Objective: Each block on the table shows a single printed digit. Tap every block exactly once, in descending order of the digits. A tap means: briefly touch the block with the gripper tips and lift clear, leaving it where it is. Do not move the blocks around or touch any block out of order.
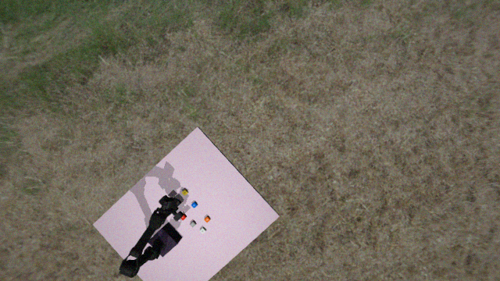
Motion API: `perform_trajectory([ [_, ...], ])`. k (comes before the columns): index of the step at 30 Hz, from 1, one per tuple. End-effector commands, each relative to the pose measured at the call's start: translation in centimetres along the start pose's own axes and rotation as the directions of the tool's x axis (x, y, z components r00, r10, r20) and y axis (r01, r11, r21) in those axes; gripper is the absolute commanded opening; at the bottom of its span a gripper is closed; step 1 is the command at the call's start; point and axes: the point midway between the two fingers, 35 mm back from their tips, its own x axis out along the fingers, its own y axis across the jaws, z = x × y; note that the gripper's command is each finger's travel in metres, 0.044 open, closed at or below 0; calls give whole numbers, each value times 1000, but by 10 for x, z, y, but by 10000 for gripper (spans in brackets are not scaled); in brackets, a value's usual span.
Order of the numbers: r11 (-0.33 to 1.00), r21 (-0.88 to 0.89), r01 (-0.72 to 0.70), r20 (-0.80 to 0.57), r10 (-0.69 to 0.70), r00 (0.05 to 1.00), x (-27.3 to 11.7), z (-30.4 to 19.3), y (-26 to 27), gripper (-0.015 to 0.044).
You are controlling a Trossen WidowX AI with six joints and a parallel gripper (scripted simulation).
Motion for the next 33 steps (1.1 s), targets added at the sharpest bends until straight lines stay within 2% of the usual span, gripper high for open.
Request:
perform_trajectory([
  [1, 1000, 5, 0, -7, 1, 1000, 8, -2, -1, 20],
  [10, 1000, 5, 0, -7, 0, 1000, 12, -2, -1, 20],
  [14, 1000, 4, -1, -6, 1, 1000, -16, -2, -1, 20],
  [19, 1000, 4, -1, -7, 1, 1000, -21, -1, 0, 20],
  [24, 1000, 4, -1, -6, 1, 1000, -96, -1, 0, 20],
  [33, 1000, 15, 1, -3, -1, 1000, -100, 4, -10, 20],
])
